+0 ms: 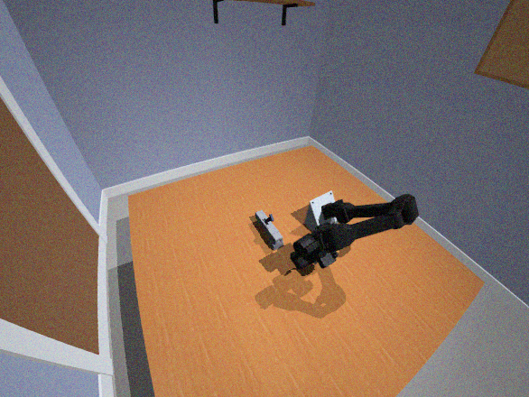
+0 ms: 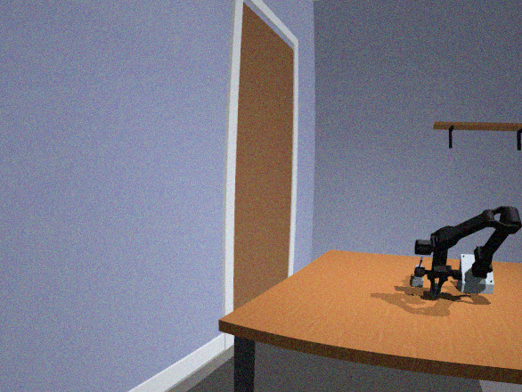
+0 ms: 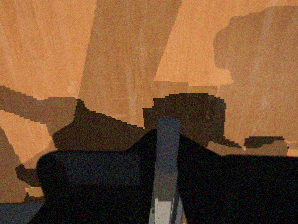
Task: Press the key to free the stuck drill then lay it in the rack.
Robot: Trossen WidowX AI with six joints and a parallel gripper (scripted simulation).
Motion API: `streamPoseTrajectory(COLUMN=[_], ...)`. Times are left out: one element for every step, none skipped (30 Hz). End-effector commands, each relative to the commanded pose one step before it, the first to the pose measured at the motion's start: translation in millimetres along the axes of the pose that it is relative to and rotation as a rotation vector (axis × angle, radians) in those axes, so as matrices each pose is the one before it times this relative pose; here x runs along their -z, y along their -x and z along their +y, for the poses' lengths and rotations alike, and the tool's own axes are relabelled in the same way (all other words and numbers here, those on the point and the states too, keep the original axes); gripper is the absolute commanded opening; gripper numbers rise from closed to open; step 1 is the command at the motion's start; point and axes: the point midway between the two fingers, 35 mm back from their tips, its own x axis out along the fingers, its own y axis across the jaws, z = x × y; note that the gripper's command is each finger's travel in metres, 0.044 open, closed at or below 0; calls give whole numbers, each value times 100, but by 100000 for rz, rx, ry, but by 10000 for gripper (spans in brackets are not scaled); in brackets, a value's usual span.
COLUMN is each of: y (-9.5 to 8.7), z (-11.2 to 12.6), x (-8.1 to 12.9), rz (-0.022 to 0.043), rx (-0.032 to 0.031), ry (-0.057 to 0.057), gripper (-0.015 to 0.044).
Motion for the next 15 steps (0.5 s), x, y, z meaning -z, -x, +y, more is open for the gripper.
streamPoseTrajectory(y=[-491, -132, -135, -114, -93, -104, -88, -68, -63, -42, -44, -47, -44, -36, -27], z=[148, 14, 14, 22, 25, 28, 21, 23, 24, 15, 14, 9, 15, 20, 18], x=[84, -9, -11, -3, 4, 10, 10, 12, 13, 8, 5, -3, 1, 11, 14], rz=[-217, -7, -8, -7, -6, -6, -5, -3, -3, -2, -2, -3, -2, -1, -1], rx=[-419, -1, -1, -1, -1, -1, -1, -1, -1, -1, -1, 0, -1, -1, -1], ry=[-502, 0, 0, -1, -1, -1, -1, -1, -1, -1, -1, 0, -1, -1, -1], gripper=[0, 0, 0, 0, 0, 0, 0, 0, 0, 0, 0, 0, 0, 0, 0])
